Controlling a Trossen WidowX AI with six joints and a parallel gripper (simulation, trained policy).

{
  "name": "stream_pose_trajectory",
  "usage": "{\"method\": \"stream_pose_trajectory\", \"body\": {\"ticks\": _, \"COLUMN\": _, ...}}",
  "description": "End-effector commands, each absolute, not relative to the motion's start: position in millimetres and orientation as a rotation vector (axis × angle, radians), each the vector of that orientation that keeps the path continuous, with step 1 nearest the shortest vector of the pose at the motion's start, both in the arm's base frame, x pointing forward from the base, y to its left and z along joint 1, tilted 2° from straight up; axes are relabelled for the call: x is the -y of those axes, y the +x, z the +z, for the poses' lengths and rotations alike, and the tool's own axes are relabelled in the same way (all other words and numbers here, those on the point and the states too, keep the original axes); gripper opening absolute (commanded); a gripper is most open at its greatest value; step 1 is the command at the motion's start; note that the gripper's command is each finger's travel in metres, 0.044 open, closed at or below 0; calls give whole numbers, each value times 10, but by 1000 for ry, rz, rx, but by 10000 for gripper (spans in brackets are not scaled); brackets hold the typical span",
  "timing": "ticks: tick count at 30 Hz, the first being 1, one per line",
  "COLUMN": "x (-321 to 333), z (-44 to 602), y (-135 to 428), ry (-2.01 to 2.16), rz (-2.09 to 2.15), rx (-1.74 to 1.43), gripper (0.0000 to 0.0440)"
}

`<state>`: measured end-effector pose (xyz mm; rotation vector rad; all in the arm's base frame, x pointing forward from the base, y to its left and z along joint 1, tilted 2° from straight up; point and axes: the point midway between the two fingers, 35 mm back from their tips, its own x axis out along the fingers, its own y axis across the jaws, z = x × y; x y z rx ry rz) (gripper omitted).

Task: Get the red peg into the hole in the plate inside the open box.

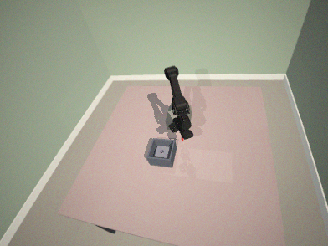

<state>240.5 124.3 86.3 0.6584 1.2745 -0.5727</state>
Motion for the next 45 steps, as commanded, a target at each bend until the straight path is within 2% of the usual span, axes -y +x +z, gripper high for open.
{"method": "stream_pose_trajectory", "body": {"ticks": 1, "x": -1139, "z": 935, "y": 2529, "ry": 662, "rz": -584, "rx": -1252, "gripper": 0}}
{"method": "stream_pose_trajectory", "body": {"ticks": 24, "x": -425, "z": 948, "y": 3136, "ry": 772, "rz": -698, "rx": -1166, "gripper": 2}}
{"method": "stream_pose_trajectory", "body": {"ticks": 45, "x": -86, "z": 514, "y": 3413, "ry": 822, "rz": -759, "rx": -1220, "gripper": 22}}
